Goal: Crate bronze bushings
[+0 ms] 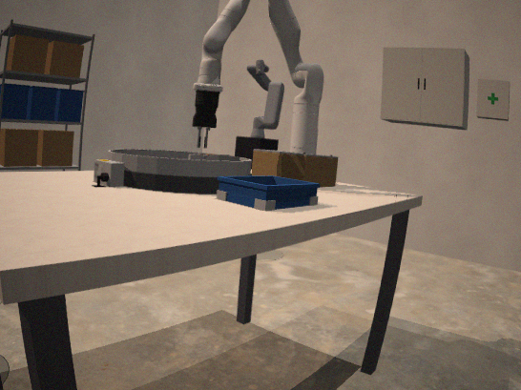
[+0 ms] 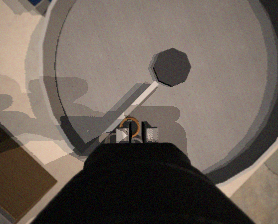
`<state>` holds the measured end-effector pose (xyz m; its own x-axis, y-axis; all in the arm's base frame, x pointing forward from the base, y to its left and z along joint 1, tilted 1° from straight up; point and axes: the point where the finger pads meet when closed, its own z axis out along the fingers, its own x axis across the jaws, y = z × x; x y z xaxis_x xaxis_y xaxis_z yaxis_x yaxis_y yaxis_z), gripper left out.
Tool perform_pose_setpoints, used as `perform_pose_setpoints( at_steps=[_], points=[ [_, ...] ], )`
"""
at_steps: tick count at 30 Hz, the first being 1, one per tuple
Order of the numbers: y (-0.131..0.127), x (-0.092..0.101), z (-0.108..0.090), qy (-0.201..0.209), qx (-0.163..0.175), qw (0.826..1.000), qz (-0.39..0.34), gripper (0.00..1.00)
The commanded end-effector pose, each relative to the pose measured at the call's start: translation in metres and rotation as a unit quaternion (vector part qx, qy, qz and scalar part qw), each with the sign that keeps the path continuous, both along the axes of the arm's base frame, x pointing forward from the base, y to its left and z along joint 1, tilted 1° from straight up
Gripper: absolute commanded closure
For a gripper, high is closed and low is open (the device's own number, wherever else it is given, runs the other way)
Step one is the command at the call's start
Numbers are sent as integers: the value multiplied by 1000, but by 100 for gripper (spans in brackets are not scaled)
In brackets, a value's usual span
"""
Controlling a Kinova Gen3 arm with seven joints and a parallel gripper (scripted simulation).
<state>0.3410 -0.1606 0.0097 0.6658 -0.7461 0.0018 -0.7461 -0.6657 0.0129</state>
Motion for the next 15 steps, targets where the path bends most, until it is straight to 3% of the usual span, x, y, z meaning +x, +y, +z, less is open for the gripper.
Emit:
perform_pose_setpoints(
  at_steps=[1, 8, 15],
  points=[
    [0, 0, 0, 0, 0, 1000, 0, 60],
    [-1, 0, -14, 0, 0, 1000, -1, 60],
    [-1, 0, -14, 0, 0, 1000, -1, 60]
  ],
)
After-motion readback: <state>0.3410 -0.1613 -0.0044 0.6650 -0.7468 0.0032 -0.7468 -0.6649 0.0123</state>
